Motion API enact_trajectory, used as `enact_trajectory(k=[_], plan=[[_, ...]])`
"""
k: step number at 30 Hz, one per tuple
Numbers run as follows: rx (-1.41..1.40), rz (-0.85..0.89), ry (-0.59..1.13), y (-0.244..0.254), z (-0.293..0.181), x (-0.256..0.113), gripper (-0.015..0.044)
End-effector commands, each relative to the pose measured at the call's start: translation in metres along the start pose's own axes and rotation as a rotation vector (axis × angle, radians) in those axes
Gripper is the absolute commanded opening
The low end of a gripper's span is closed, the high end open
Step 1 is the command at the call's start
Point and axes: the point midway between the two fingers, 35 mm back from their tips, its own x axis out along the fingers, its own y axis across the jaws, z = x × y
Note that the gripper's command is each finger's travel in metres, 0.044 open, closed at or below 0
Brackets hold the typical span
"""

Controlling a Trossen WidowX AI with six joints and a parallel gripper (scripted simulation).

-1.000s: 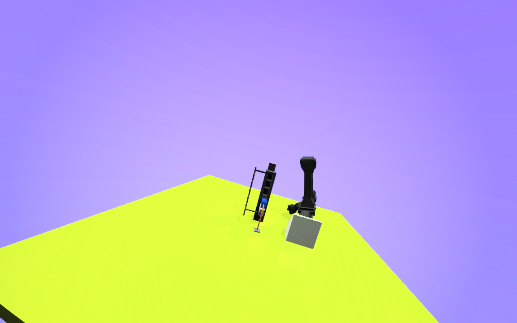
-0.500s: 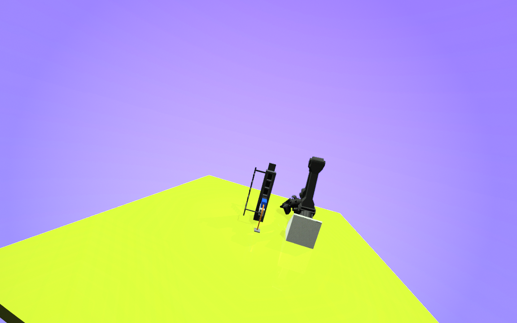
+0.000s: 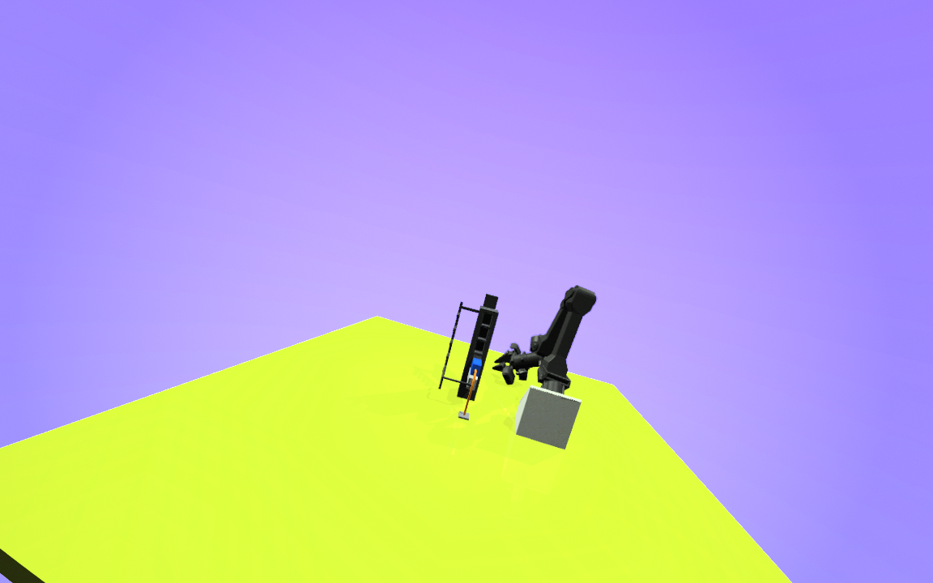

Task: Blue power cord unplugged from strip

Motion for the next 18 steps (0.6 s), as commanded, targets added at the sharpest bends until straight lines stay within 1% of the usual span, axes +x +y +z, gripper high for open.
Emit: enact_trajectory(k=[1,18], plan=[[-0.093,-0.03,0.033,0.001,-0.012,0.014,0.016],[-0.496,-0.129,0.203,-0.005,-0.077,0.062,0.016]])
